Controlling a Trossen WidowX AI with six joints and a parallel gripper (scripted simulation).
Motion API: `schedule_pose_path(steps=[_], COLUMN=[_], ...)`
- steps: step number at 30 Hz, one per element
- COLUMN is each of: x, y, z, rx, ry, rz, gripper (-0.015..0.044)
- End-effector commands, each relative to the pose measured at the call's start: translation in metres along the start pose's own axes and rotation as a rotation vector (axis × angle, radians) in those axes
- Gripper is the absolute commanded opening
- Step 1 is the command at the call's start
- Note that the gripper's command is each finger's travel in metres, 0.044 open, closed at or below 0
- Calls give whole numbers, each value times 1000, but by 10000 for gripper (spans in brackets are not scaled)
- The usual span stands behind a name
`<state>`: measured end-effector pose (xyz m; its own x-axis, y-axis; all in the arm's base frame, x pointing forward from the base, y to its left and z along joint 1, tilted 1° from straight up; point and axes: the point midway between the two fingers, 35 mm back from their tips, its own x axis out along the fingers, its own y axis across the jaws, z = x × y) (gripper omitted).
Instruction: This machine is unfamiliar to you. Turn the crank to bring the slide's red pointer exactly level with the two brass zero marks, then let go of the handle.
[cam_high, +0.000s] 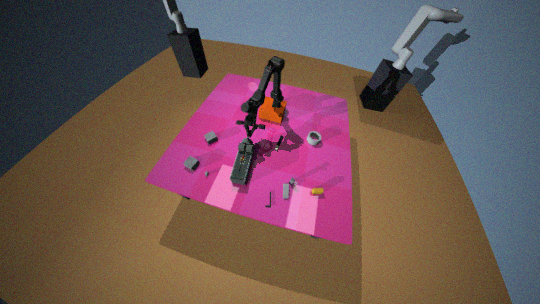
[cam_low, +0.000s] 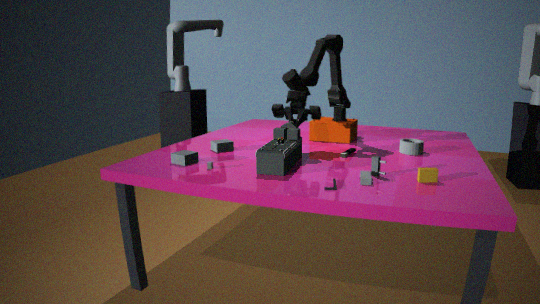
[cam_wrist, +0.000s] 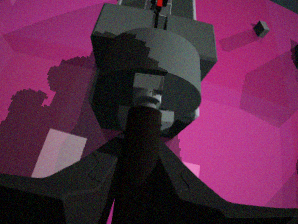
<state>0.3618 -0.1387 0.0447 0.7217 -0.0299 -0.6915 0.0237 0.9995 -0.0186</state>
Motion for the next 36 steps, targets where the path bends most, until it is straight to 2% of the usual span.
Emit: schedule_pose_path(steps=[1,36], x=[0,3], y=[9,15], z=[-1,-4], rx=[-1,-1], ry=[-2,-2], rz=[24,24], gripper=[0,0])
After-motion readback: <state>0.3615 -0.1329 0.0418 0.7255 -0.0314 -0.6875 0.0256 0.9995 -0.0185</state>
